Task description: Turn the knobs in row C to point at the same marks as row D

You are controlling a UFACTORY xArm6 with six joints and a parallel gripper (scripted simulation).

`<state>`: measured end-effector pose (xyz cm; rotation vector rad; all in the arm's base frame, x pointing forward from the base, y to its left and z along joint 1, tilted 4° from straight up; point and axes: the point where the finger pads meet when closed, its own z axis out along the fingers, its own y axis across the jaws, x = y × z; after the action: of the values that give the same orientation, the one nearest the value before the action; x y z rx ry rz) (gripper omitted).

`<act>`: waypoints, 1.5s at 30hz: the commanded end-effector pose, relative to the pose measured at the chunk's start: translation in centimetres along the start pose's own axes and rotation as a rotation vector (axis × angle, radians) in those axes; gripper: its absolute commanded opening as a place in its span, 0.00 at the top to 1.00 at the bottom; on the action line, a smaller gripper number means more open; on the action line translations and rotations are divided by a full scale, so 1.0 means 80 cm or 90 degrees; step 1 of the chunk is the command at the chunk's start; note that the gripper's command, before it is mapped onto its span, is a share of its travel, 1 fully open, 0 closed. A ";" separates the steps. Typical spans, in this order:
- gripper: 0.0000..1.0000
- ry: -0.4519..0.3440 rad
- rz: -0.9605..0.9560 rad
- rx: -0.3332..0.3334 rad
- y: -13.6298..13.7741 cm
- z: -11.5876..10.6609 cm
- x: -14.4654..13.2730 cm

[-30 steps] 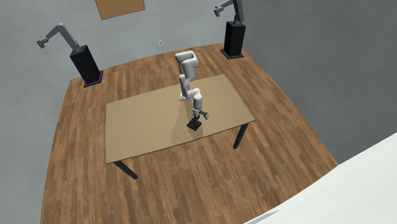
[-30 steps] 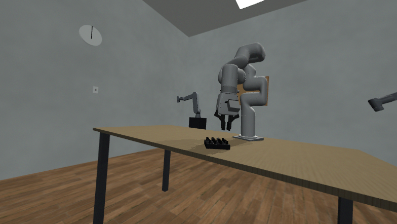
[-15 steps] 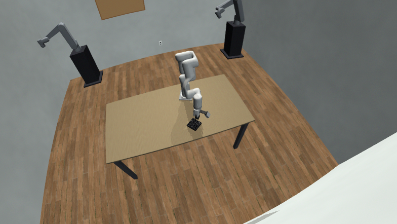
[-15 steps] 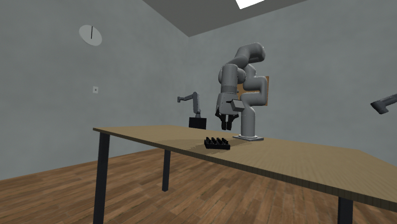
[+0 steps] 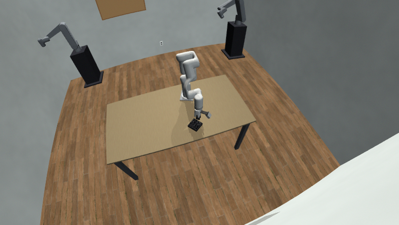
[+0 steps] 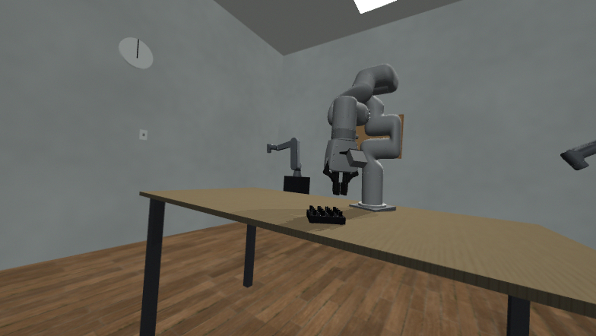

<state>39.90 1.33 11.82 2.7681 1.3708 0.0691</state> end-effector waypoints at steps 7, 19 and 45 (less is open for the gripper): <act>0.81 0.002 0.000 -0.002 0.001 -0.002 0.001; 0.81 0.002 0.000 -0.002 0.001 -0.001 0.001; 0.81 0.002 0.000 -0.002 0.002 0.026 0.001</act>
<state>39.98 1.24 10.11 2.7687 1.3719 0.0684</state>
